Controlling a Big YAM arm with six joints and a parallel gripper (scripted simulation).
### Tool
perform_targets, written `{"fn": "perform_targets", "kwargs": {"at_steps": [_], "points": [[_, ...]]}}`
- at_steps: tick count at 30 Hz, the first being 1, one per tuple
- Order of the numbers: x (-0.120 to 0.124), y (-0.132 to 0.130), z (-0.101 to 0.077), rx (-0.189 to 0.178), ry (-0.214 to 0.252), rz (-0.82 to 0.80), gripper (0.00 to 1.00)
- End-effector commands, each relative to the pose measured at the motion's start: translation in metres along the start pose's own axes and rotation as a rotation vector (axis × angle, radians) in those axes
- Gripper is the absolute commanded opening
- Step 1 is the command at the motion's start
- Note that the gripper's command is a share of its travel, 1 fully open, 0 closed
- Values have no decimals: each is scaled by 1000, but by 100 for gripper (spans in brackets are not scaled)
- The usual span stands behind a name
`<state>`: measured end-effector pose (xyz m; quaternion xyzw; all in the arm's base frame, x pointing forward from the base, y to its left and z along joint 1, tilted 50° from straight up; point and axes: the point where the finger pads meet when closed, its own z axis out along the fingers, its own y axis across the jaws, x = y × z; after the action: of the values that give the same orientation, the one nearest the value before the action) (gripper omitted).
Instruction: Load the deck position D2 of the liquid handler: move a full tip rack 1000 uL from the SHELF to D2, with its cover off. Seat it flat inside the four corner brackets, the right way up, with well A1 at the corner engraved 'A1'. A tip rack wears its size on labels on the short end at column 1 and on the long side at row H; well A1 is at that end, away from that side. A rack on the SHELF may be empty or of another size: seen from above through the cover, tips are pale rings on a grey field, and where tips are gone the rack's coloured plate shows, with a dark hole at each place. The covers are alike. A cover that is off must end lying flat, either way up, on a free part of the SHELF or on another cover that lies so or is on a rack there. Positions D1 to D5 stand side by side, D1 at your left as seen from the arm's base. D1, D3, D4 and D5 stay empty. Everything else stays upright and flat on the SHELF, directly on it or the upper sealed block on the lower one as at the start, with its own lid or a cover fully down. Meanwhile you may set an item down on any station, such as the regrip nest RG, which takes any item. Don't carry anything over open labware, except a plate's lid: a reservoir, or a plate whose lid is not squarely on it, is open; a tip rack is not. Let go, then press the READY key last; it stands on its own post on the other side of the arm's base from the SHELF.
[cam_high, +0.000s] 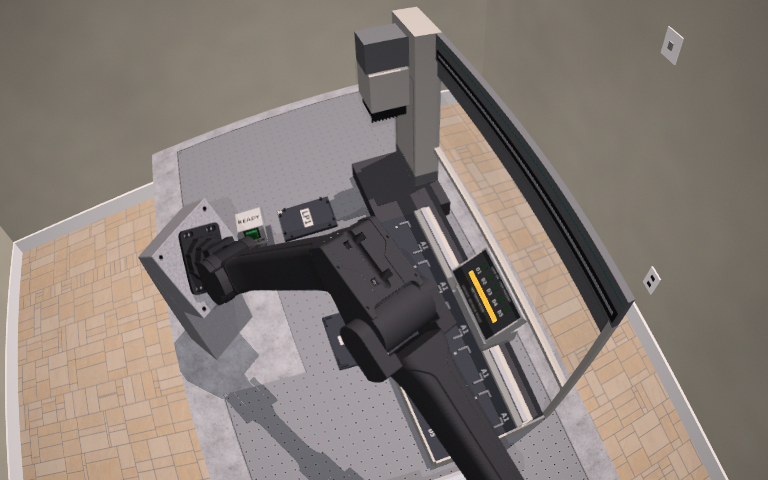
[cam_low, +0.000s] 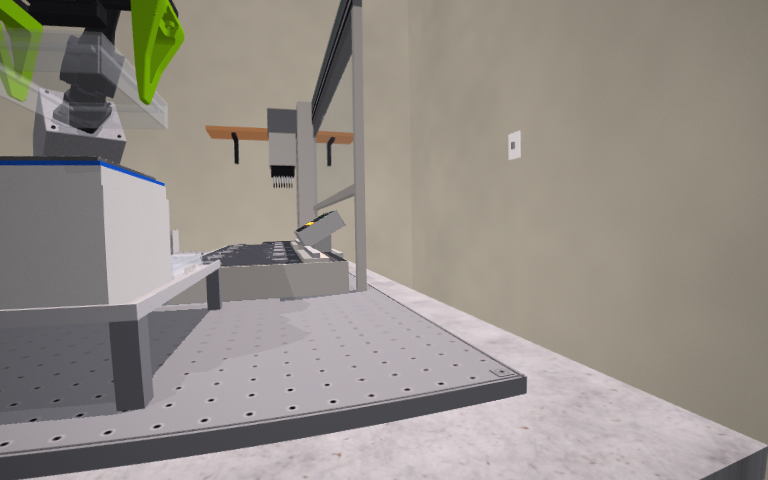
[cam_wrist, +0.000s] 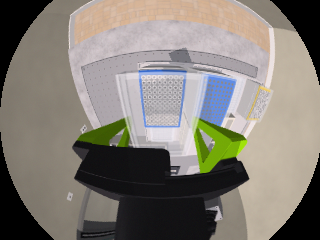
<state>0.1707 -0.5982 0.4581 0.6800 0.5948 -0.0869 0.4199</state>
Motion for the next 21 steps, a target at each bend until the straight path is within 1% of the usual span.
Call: {"fn": "perform_targets", "kwargs": {"at_steps": [1, 14, 16, 17, 18, 19, 21], "points": [[-1, 16, -26, -29, -46, -17, 0], [64, 12, -22, -29, -43, -6, 0], [64, 12, -22, -29, -43, -6, 0], [73, -3, 4, 0, -6, 9, 0], [76, 8, -13, -21, -28, -3, 0], [79, 11, -21, -29, -42, -5, 0], [89, 10, -21, -29, -41, -5, 0]]}}
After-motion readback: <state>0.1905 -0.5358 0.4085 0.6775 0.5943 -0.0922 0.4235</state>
